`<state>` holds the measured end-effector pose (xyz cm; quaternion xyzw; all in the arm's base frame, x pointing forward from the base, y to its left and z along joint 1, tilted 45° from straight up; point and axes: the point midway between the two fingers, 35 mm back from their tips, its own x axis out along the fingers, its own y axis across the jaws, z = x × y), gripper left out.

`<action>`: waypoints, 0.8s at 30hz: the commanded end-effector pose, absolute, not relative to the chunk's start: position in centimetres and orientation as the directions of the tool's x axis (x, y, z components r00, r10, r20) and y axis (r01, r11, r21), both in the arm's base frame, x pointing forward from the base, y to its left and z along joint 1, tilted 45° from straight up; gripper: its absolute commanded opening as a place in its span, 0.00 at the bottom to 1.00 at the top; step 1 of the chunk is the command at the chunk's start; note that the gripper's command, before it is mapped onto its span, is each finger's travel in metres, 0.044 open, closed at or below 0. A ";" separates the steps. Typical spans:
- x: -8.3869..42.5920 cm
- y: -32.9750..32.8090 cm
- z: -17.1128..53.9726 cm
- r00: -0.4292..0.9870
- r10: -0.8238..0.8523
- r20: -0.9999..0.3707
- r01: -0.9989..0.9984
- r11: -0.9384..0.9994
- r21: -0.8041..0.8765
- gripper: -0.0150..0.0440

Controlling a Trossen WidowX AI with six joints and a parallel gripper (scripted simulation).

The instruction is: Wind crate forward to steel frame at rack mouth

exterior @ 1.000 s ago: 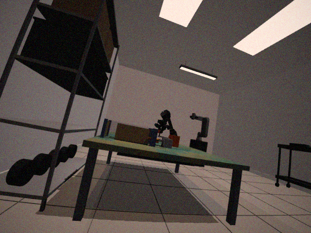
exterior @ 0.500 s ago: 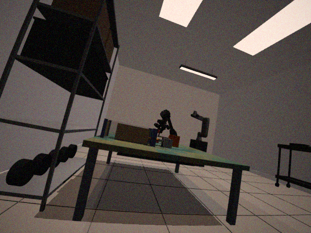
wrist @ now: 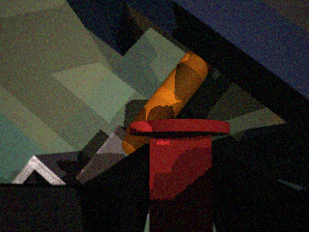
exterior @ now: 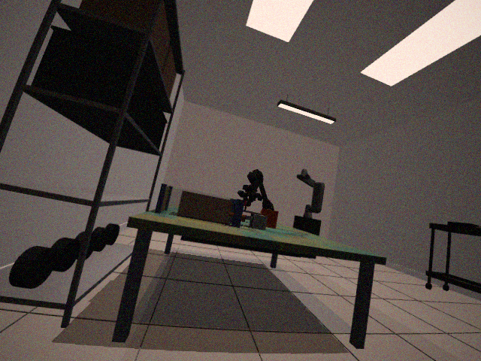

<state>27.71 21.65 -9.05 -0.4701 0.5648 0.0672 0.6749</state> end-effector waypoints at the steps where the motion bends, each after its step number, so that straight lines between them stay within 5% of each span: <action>1: 27.9 22.1 -9.8 0.350 -0.434 -0.830 -0.618 0.559 -0.553 0.25; 24: 28.2 23.8 -11.3 0.351 -0.433 -0.830 -0.618 0.560 -0.553 0.25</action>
